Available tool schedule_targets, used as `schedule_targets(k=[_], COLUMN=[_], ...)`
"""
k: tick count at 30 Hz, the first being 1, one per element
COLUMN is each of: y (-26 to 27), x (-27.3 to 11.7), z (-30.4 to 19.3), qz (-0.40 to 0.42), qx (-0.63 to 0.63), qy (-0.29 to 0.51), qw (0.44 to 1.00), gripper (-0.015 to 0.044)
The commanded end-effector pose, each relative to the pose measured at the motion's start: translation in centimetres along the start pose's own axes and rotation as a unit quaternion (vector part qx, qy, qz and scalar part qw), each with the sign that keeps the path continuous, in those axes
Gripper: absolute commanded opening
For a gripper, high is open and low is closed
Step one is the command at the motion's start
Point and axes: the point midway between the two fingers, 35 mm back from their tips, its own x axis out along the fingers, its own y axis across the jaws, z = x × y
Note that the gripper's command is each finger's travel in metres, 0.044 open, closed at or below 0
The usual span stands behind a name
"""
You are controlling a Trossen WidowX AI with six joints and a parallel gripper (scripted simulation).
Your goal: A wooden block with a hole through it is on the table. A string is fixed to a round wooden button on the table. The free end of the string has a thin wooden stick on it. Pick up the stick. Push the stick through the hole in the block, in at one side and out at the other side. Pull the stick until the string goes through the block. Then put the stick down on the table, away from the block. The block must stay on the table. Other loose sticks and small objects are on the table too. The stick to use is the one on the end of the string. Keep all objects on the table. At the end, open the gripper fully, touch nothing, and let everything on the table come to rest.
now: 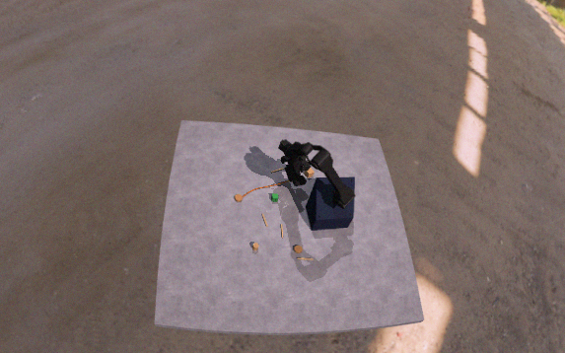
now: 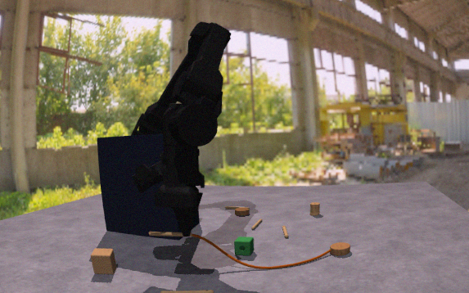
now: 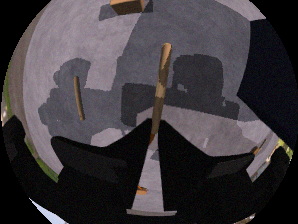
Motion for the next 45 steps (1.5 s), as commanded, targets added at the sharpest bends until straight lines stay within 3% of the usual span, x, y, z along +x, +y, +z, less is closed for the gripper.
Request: schedule_targets(k=[1, 11, 22, 33, 45], y=[0.4, 1.0, 1.7, 2.3, 3.0], x=[-0.1, -0.1, -0.2, -0.3, -0.3], z=[-0.5, -1.3, -2.2, -3.1, -4.1], qz=[0.000, 0.001, 0.002, 0.003, 0.004], qx=[-0.084, -0.263, -0.449, -0.617, -0.773], qy=[0.002, 0.001, 0.001, 0.001, 0.001], qw=[0.996, 0.965, 0.894, 0.787, 0.635], gripper=[0.0000, 0.0000, 0.0000, 0.0000, 0.0000])
